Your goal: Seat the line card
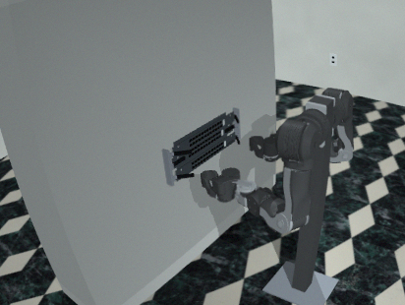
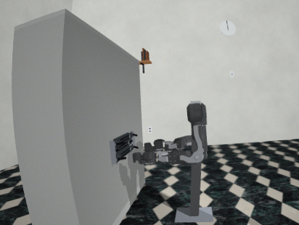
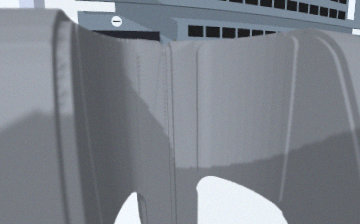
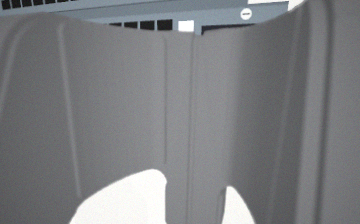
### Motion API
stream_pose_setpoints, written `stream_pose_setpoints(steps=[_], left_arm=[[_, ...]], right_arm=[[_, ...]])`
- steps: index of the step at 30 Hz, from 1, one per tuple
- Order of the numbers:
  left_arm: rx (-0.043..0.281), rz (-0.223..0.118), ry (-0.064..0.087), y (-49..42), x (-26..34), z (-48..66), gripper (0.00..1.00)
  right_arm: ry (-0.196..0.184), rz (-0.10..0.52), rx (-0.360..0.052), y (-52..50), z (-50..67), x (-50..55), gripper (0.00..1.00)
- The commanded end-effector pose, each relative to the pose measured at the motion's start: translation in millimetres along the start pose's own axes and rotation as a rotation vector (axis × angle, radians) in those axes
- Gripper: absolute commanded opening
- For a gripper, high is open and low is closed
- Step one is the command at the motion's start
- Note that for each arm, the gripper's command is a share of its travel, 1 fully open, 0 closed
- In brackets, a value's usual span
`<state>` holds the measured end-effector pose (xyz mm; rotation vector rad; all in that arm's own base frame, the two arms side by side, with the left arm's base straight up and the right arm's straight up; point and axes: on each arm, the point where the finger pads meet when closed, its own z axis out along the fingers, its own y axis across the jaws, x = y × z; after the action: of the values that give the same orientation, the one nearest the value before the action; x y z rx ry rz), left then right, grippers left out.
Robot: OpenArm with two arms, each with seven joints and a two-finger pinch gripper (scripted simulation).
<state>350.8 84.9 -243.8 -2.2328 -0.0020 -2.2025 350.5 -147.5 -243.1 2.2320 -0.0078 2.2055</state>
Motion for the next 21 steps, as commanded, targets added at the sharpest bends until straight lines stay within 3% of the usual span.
stream_pose_setpoints(steps=[1, 11, 21], left_arm=[[-0.005, -0.003, 0.014, 1.1, 2.8, 0.7, 0.0], [-0.005, -0.003, 0.014, 1.2, -3.9, 0.8, 0.0], [-0.005, -0.003, 0.014, 1.2, -3.8, 6.2, 0.0]], right_arm=[[0.012, -0.001, 0.006, -0.9, 1.1, 2.1, 0.0], [0.012, -0.001, 0.006, -0.9, 1.1, -4.5, 0.0], [0.012, -0.001, 0.006, -1.0, 6.5, -4.5, 0.0]])
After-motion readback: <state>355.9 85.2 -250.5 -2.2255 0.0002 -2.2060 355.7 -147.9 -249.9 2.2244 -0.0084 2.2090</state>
